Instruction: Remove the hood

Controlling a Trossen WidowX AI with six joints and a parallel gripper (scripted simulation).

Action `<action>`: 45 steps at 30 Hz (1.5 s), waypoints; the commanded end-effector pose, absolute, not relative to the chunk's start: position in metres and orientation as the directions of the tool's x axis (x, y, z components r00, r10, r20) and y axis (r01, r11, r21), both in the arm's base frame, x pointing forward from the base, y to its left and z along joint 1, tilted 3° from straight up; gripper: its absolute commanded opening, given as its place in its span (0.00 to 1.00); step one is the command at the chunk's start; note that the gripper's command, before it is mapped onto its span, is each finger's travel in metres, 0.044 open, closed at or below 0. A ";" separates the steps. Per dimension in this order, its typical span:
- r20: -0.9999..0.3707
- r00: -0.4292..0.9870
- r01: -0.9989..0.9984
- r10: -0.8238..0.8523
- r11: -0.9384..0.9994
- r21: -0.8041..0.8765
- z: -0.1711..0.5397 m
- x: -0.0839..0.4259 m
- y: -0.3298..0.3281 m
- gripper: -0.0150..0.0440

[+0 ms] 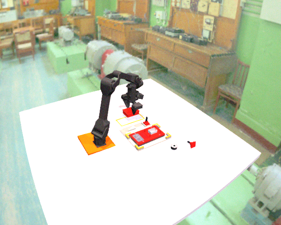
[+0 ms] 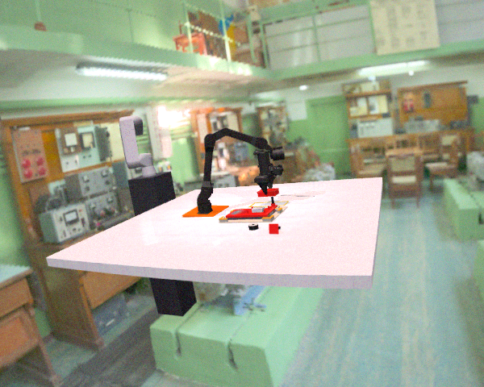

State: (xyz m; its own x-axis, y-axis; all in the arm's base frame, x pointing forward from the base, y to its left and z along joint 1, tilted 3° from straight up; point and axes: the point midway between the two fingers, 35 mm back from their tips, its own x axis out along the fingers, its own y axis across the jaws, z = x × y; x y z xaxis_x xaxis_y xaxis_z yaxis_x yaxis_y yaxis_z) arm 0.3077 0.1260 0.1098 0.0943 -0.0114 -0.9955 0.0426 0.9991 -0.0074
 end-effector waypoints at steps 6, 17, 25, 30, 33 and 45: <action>-0.996 0.090 0.042 -0.019 0.999 -0.015 0.101 0.307 0.124 0.25; -0.996 0.090 0.042 -0.019 0.999 -0.015 0.092 0.307 0.124 0.25; -0.996 0.090 0.042 -0.019 0.999 -0.015 0.086 0.307 0.123 0.25; -0.996 0.090 0.042 -0.019 0.999 -0.015 0.082 0.306 0.123 0.25; -0.996 0.090 0.042 -0.019 0.999 -0.015 0.081 0.306 0.123 0.25; -0.996 0.090 0.042 -0.019 0.999 -0.015 0.077 0.307 0.123 0.25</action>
State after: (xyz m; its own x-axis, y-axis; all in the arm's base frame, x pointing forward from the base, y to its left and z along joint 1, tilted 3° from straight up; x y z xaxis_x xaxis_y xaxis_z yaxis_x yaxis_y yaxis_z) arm 0.3076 0.1245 0.0796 0.0922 -0.0127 -0.9957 0.0467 0.9989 -0.0084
